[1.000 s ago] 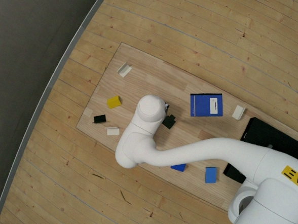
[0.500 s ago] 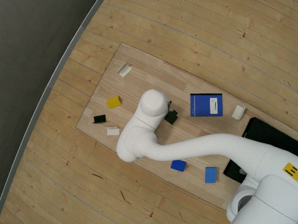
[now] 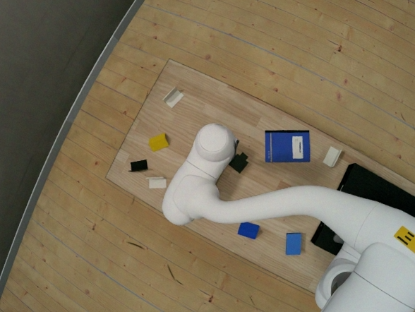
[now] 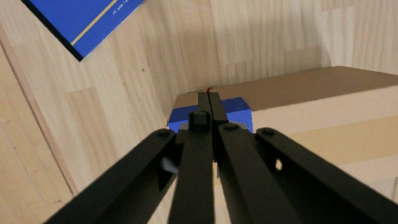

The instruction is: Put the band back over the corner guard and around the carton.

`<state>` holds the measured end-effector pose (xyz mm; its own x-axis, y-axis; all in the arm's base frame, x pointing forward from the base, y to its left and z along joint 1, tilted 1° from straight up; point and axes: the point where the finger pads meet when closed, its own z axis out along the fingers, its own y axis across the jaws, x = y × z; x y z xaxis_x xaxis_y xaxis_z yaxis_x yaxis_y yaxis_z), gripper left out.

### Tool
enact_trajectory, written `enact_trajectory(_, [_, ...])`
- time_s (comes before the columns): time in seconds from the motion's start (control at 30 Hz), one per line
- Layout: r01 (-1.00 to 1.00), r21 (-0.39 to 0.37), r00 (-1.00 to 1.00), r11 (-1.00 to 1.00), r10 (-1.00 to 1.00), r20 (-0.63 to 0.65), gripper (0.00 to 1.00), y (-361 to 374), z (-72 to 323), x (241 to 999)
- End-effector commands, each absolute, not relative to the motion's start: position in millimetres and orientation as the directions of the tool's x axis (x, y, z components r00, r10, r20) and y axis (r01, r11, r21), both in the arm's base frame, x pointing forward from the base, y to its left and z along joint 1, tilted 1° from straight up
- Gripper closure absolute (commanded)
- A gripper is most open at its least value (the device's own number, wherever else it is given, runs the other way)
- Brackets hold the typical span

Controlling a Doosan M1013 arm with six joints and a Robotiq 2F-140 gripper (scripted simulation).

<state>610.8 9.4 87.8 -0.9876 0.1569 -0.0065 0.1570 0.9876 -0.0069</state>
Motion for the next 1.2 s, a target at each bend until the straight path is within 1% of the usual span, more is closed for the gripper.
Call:
enact_trajectory(0.0, [0.154, -0.006, -0.988, 0.988, 0.154, -0.008, 0.90, 8.4, 88.7, 608.4])
enact_trajectory(1.17, [0.155, -0.006, -0.988, 0.988, 0.155, -0.006, 0.90, 10.2, 89.1, 634.2])
